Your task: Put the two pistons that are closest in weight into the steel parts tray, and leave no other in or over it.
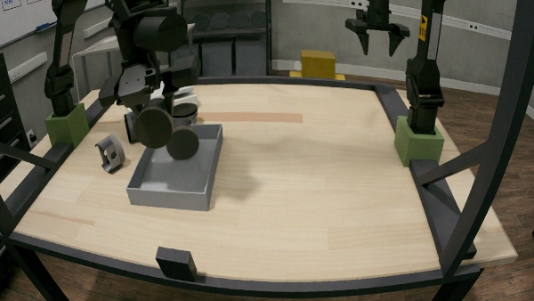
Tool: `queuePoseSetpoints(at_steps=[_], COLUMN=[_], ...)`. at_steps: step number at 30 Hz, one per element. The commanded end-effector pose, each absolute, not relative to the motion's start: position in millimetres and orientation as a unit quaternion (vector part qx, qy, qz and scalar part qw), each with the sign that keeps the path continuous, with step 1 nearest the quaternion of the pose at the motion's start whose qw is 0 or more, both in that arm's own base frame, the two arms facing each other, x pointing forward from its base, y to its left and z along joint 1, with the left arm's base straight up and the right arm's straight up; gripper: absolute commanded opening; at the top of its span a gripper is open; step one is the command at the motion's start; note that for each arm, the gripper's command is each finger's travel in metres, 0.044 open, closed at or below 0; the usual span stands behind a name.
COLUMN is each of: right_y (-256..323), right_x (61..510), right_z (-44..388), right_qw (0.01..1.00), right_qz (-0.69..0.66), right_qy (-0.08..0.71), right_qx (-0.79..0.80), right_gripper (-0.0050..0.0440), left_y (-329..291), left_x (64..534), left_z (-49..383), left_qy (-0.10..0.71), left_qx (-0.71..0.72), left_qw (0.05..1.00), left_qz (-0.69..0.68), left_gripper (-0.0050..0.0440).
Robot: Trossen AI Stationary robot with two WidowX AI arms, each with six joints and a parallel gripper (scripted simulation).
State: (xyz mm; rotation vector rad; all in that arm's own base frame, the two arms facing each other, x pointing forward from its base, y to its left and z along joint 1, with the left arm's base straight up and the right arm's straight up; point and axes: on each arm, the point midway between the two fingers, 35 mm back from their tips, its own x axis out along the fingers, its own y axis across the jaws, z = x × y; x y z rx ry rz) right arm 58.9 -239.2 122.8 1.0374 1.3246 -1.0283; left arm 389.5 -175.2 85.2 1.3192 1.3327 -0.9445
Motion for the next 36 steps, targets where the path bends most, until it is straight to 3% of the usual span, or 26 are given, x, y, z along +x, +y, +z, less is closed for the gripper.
queuePoseSetpoints(at_steps=[1, 36], right_y=[-244.4, -244.4], right_x=[61.3, 61.3], right_z=[131.3, 131.3], right_qw=[0.563, 0.563], right_qz=[-0.439, -0.439], right_qy=[0.552, 0.552], right_qx=[0.430, 0.430], right_gripper=[0.0400, 0.0400], left_y=[-172.8, -168.5], left_x=[393.5, 396.7], left_z=[103.3, 44.9], left_qy=[0.532, 0.538], left_qx=[0.549, 0.548], left_qw=[0.519, 0.513], left_qz=[-0.382, -0.384], left_gripper=[0.0158, 0.0158])
